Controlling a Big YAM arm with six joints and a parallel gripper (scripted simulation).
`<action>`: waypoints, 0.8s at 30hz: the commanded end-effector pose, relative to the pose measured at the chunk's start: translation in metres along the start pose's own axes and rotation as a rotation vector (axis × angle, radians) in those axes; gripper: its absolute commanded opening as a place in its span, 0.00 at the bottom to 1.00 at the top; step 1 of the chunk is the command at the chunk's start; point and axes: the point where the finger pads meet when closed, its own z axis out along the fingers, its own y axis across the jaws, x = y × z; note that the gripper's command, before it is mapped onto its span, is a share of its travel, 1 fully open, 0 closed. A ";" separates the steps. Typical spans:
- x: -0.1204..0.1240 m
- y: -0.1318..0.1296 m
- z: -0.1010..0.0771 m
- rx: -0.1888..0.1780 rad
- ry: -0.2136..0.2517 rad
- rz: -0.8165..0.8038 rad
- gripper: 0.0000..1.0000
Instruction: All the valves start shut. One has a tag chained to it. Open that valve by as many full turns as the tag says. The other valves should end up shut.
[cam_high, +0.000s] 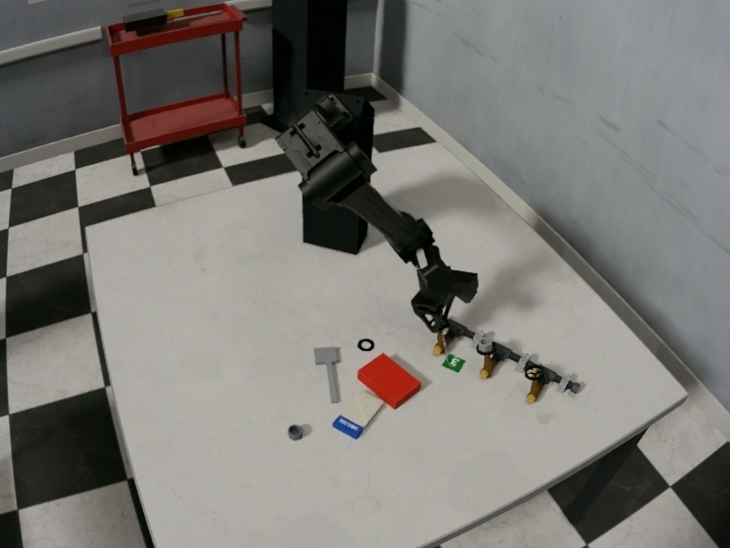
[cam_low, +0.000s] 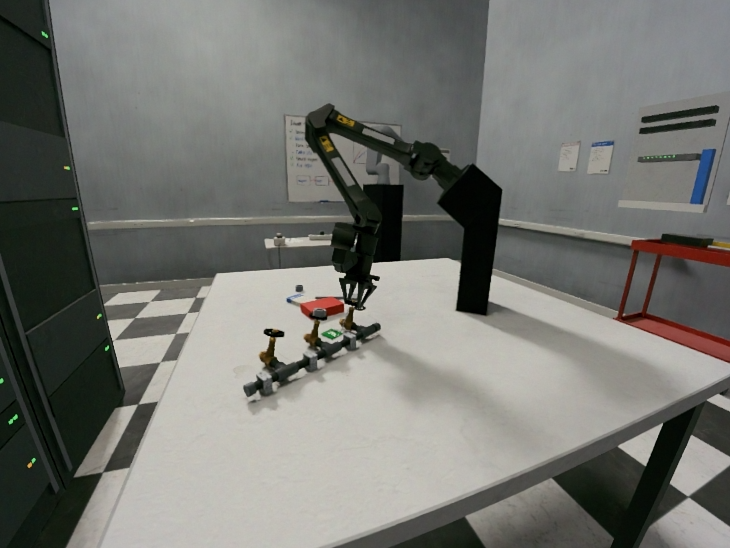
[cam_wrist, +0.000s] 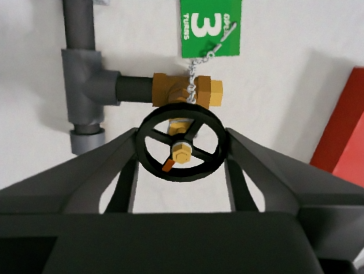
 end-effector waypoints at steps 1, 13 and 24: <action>0.001 -0.002 -0.002 0.004 -0.009 -0.352 0.00; 0.001 -0.002 -0.002 0.009 -0.012 -0.825 0.00; 0.001 -0.002 -0.001 0.012 -0.013 -0.888 0.00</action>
